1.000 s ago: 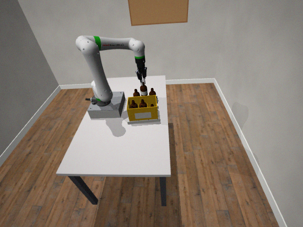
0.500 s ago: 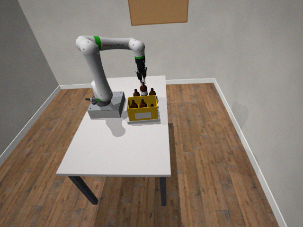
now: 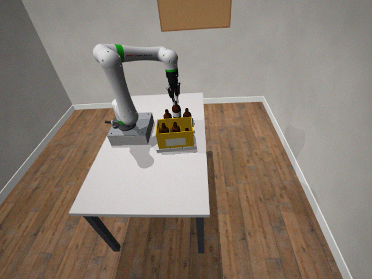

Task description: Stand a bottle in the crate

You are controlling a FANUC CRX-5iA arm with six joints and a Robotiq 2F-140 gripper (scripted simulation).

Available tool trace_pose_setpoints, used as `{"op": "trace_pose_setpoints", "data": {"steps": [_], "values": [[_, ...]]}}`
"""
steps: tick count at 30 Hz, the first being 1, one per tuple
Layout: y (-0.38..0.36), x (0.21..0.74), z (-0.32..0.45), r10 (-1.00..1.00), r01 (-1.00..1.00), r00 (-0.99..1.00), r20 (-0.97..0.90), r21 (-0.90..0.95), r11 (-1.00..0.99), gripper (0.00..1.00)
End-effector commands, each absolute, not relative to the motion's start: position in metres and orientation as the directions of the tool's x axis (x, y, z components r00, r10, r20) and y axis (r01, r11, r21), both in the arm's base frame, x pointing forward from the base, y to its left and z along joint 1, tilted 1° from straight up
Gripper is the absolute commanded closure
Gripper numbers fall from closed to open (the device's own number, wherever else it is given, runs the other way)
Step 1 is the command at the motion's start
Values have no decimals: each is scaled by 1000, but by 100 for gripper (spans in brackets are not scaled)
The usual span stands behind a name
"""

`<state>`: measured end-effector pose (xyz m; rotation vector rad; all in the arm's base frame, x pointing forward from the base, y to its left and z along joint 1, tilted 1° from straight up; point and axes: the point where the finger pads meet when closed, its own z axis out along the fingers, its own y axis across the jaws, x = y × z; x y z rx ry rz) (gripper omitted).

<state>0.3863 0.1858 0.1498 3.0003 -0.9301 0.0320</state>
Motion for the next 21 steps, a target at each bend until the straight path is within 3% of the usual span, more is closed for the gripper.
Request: {"op": "trace_pose_setpoints", "data": {"steps": [1,21], "values": [[186,386,150,-566,-566,824,20,-6,-825,100],[186,386,154,-566,-566,824,20,-6,-825,100]]}}
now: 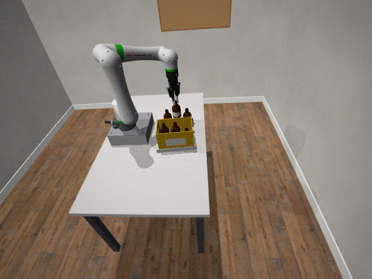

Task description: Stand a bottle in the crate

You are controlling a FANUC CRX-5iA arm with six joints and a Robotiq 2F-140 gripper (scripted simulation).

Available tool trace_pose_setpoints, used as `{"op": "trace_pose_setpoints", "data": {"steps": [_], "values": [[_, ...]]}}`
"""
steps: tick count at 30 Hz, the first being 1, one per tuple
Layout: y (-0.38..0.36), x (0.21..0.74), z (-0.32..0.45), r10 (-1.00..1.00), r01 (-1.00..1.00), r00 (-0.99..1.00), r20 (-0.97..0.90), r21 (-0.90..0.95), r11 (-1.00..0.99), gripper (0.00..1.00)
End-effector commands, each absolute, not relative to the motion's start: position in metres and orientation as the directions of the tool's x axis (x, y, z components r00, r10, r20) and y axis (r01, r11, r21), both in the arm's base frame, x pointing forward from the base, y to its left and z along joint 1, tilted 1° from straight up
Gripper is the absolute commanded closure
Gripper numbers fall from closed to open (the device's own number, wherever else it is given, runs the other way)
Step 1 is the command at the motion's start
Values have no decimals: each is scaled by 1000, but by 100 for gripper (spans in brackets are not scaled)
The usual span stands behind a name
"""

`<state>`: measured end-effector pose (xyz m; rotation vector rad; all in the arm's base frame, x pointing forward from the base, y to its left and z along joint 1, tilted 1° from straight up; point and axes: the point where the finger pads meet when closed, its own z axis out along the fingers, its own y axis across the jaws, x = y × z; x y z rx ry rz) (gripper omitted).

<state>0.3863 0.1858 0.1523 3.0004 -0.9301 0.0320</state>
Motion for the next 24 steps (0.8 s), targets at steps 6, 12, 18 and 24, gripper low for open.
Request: {"op": "trace_pose_setpoints", "data": {"steps": [6,12,18,24], "values": [[186,386,159,-566,-566,824,20,-6,-825,100],[186,386,163,-566,-566,824,20,-6,-825,100],[186,386,171,-566,-566,824,20,-6,-825,100],[186,386,177,-566,-566,824,20,-6,-825,100]]}}
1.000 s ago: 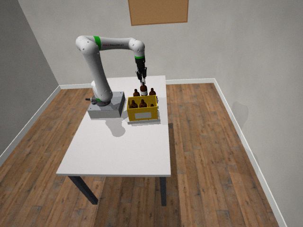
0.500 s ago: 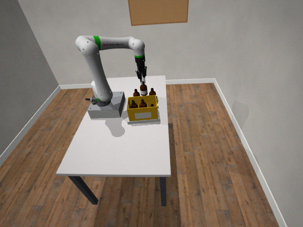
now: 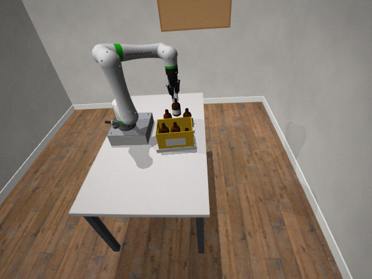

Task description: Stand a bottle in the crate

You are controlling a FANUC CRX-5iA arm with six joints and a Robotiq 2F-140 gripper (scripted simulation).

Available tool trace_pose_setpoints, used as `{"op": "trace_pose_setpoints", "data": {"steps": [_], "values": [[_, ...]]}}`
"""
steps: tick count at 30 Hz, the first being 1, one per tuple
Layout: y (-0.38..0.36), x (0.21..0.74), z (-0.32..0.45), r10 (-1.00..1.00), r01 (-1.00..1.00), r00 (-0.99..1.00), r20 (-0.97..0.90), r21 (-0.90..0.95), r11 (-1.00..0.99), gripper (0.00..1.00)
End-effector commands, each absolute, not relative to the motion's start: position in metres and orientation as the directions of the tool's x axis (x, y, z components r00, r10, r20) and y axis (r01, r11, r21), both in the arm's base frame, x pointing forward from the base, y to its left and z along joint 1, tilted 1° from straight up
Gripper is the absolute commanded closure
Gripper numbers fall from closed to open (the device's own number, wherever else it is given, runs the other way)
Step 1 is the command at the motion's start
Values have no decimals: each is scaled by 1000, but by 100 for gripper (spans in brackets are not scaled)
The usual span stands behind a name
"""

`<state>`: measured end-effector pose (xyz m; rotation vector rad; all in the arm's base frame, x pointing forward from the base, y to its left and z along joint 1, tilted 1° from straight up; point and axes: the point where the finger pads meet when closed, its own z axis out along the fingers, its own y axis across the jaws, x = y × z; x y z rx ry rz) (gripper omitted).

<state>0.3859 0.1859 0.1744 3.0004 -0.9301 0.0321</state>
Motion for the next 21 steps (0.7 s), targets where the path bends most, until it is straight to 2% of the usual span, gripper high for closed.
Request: {"op": "trace_pose_setpoints", "data": {"steps": [1,21], "values": [[186,386,177,-566,-566,824,20,-6,-825,100],[186,386,189,-566,-566,824,20,-6,-825,100]]}}
